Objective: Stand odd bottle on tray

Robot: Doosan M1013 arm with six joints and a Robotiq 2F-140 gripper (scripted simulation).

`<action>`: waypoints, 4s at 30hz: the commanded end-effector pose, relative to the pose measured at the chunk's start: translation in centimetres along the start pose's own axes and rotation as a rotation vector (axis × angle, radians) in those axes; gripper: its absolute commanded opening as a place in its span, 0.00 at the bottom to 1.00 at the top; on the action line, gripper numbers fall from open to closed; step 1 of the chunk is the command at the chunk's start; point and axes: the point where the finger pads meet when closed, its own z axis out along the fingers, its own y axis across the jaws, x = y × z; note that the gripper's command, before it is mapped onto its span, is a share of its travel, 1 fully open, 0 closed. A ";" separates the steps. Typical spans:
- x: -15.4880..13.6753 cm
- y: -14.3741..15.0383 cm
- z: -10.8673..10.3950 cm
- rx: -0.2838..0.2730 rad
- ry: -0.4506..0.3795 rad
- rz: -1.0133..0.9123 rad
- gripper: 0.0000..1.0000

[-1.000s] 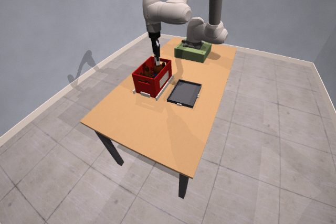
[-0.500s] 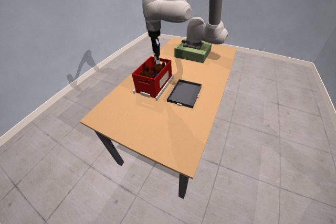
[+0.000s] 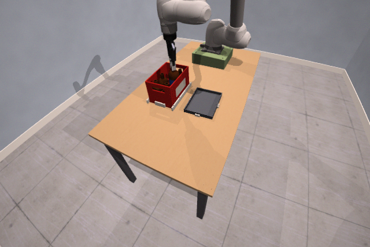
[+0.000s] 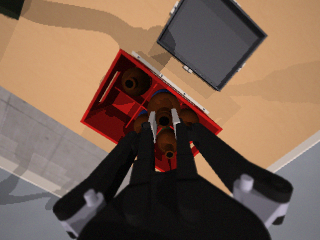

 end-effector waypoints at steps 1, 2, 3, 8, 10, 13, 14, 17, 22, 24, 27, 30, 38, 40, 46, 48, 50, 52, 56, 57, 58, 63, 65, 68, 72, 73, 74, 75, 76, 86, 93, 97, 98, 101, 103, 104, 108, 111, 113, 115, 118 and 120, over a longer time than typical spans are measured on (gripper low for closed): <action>0.0 0.1 -0.4 -0.002 -0.001 0.005 0.00; 0.0 0.1 -0.4 -0.002 -0.001 0.005 0.00; 0.0 0.1 -0.4 -0.002 -0.001 0.005 0.00; 0.0 0.1 -0.4 -0.002 -0.001 0.005 0.00; 0.0 0.1 -0.4 -0.002 -0.001 0.005 0.00; 0.0 0.1 -0.4 -0.002 -0.001 0.005 0.00; 0.0 0.1 -0.4 -0.002 -0.001 0.005 0.00; 0.0 0.1 -0.4 -0.002 -0.001 0.005 0.00; 0.0 0.1 -0.4 -0.002 -0.001 0.005 0.00; 0.0 0.1 -0.4 -0.002 -0.001 0.005 0.00; 0.0 0.1 -0.4 -0.002 -0.001 0.005 0.00; 0.0 0.1 -0.4 -0.002 -0.001 0.005 0.00; 0.0 0.1 -0.4 -0.002 -0.001 0.005 0.00; 0.0 0.1 -0.5 -0.002 -0.001 0.005 0.00; 0.0 0.1 -0.8 -0.002 -0.001 0.005 0.00; 0.0 0.1 -0.9 -0.002 -0.001 0.005 0.00; 0.0 0.1 -1.1 -0.002 -0.001 0.005 0.00; 0.0 0.1 -1.1 -0.002 -0.001 0.005 0.00; 0.0 0.0 -1.5 -0.002 -0.001 0.005 0.00; 0.0 0.0 -1.6 -0.002 -0.001 0.005 0.00; 0.0 0.0 -1.7 -0.002 -0.001 0.005 0.00; 0.0 0.0 -2.3 -0.002 -0.001 0.005 0.00; -0.1 0.0 -2.6 -0.002 -0.001 0.005 0.00; -0.1 0.0 -2.8 -0.002 -0.001 0.005 0.00; -0.1 -0.1 -3.2 -0.002 -0.001 0.005 0.00; -0.1 -0.1 -3.3 -0.002 -0.001 0.005 0.00; -0.1 -0.1 -3.4 -0.002 -0.001 0.005 0.00; -0.1 -0.1 -3.5 -0.002 -0.001 0.005 0.00; -0.1 -0.1 -3.6 -0.002 -0.001 0.005 0.00; -0.1 -0.1 -4.2 -0.002 -0.001 0.005 0.00; -0.1 -0.1 -4.4 -0.002 -0.001 0.005 0.00; -0.1 -0.1 -4.4 -0.002 -0.001 0.005 0.00; -0.1 -0.1 -4.4 -0.002 -0.001 0.005 0.00; -0.1 -0.1 -4.4 -0.002 -0.001 0.005 0.00; -0.1 -0.1 -4.4 -0.002 -0.001 0.005 0.00; -0.1 -0.1 -4.4 -0.002 -0.001 0.005 0.00; -0.1 -0.1 -4.4 -0.002 -0.001 0.005 0.00; -0.1 -0.1 -4.4 -0.002 -0.001 0.005 0.00; -0.1 -0.1 -4.4 -0.002 -0.001 0.005 0.00; -0.1 -0.1 -4.4 -0.002 -0.001 0.005 0.00; -0.1 -0.1 -4.4 -0.002 -0.001 0.005 0.00; -0.1 -0.1 -4.4 -0.002 -0.001 0.005 0.00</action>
